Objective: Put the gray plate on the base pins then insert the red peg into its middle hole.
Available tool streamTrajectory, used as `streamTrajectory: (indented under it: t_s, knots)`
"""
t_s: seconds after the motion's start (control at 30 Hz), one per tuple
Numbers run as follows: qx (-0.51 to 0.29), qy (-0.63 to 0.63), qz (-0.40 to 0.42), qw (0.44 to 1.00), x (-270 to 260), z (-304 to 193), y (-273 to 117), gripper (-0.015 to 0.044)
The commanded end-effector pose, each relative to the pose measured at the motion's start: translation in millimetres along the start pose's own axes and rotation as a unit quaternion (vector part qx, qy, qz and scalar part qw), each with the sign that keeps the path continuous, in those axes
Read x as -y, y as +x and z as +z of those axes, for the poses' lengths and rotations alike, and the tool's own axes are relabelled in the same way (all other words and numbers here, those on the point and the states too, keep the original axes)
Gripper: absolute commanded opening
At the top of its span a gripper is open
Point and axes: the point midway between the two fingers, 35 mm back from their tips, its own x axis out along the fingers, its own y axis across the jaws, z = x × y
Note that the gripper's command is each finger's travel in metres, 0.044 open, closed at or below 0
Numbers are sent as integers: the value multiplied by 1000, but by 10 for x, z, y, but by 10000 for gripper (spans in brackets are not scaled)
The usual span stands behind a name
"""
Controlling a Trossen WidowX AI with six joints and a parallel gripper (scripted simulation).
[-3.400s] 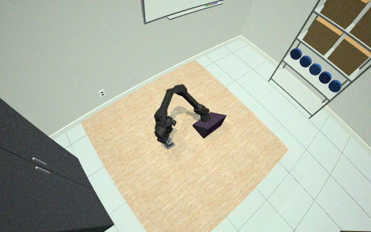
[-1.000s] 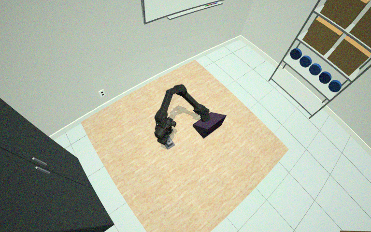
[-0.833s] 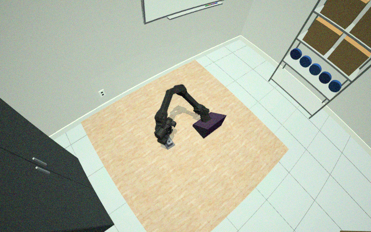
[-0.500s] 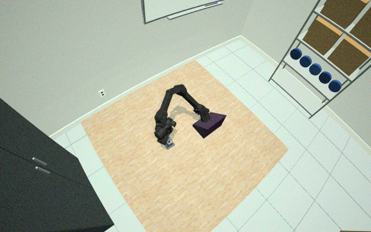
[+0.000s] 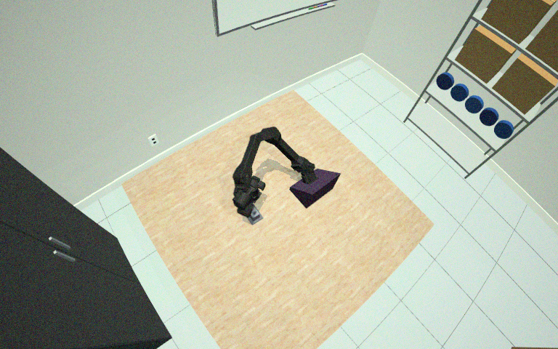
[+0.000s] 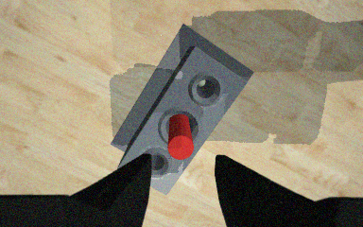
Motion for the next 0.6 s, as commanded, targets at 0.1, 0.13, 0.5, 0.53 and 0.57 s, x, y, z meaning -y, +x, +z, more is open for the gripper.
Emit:
streamTrajectory:
  t_s: [0.1,0.13,0.5,0.53,0.57]
  knots:
    - [0,3,1,1000,2,-2,-50,150]
    - [0,3,1,1000,3,-3,-55,150]
    - [0,3,1,1000,12,-13,-115,150]
    - [0,3,1,1000,13,-14,-120,150]
    - [0,3,1,1000,14,-15,-126,150]
